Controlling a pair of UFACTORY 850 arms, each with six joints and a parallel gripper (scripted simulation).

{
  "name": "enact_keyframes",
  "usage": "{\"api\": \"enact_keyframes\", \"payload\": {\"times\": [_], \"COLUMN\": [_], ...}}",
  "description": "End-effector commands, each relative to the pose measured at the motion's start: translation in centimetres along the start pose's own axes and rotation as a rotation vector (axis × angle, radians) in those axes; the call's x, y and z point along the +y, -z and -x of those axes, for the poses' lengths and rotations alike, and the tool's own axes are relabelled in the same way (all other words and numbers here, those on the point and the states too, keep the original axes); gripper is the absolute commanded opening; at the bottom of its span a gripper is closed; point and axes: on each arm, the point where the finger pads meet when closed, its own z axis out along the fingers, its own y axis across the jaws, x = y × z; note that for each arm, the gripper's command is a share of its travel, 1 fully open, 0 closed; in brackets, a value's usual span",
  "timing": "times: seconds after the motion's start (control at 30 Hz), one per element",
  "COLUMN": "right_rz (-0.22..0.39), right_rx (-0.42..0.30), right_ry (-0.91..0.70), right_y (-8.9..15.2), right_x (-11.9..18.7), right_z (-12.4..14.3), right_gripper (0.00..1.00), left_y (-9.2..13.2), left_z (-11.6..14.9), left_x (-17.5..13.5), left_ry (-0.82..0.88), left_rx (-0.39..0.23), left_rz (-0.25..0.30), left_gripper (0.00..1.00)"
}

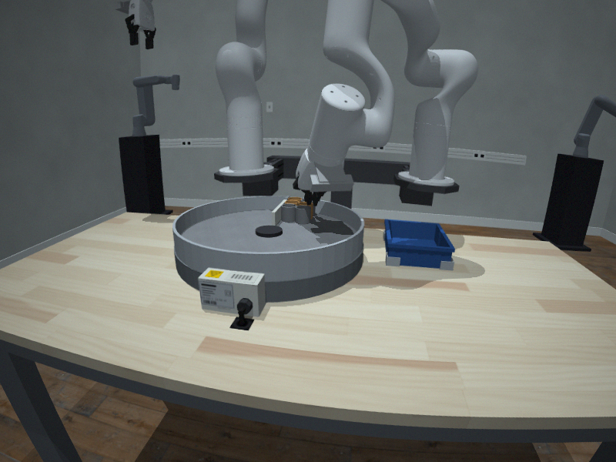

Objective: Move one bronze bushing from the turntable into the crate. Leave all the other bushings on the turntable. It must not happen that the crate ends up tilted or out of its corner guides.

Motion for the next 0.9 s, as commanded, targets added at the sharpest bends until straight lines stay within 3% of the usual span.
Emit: {"api": "enact_keyframes", "payload": {"times": [0.0, 0.03, 0.87], "right_rz": [0.000, 0.000, 0.000], "right_rx": [0.002, 0.002, 0.002], "right_ry": [0.000, 0.000, 0.000], "right_y": [0.08, 0.08, 0.08], "right_x": [0.00, 0.00, 0.00], "right_z": [-0.04, -0.04, -0.04], "right_gripper": [1.00, 1.00, 1.00], "left_y": [0.07, 0.07, 0.07], "left_z": [0.00, 0.00, 0.00], "left_x": [0.07, 0.07, 0.07], "left_ry": [-0.001, -0.001, -0.001], "left_rx": [0.001, 0.001, 0.001], "left_rz": [0.001, 0.001, 0.001], "left_gripper": [0.12, 0.00, 0.00]}}
